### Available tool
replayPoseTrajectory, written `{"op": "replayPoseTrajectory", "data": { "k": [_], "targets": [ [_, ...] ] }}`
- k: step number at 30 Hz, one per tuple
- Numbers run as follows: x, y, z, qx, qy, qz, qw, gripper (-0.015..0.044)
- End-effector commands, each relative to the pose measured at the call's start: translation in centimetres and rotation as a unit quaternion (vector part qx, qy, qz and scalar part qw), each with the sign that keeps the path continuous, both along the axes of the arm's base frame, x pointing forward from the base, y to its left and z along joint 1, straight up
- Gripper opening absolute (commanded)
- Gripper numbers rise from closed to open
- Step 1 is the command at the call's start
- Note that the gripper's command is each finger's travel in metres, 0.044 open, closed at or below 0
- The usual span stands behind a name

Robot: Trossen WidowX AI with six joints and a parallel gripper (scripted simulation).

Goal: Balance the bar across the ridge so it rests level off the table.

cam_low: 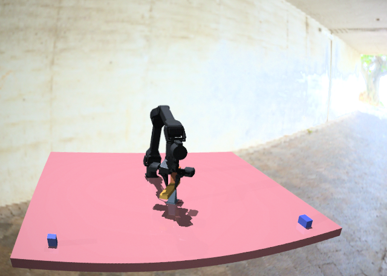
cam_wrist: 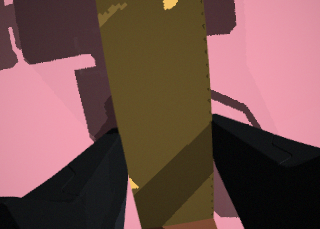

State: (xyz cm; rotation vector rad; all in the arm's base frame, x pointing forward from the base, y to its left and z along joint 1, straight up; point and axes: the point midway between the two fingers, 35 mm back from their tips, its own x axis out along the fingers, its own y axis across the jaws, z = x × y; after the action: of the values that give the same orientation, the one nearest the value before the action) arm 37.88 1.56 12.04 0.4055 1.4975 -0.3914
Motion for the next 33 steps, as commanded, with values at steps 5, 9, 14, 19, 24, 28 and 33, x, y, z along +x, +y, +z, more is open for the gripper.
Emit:
{"op": "replayPoseTrajectory", "data": {
  "k": [5,9,14,19,24,28,33],
  "targets": [
    [0.0,0.0,-0.01,0.0,0.0,0.0,1.0,0.0167],
    [0.0,0.0,-0.01,0.0,0.0,0.0,1.0,0.0167],
    [0.0,0.0,-0.01,0.0,0.0,0.0,1.0,0.0167],
    [0.0,0.0,-0.01,0.0,0.0,0.0,1.0,0.0168],
    [0.0,0.0,-0.01,0.0,0.0,0.0,1.0,0.0169],
    [0.0,0.0,-0.01,0.0,0.0,0.0,1.0,0.0169],
    [0.0,0.0,-0.01,0.0,0.0,0.0,1.0,0.017]
  ]
}}
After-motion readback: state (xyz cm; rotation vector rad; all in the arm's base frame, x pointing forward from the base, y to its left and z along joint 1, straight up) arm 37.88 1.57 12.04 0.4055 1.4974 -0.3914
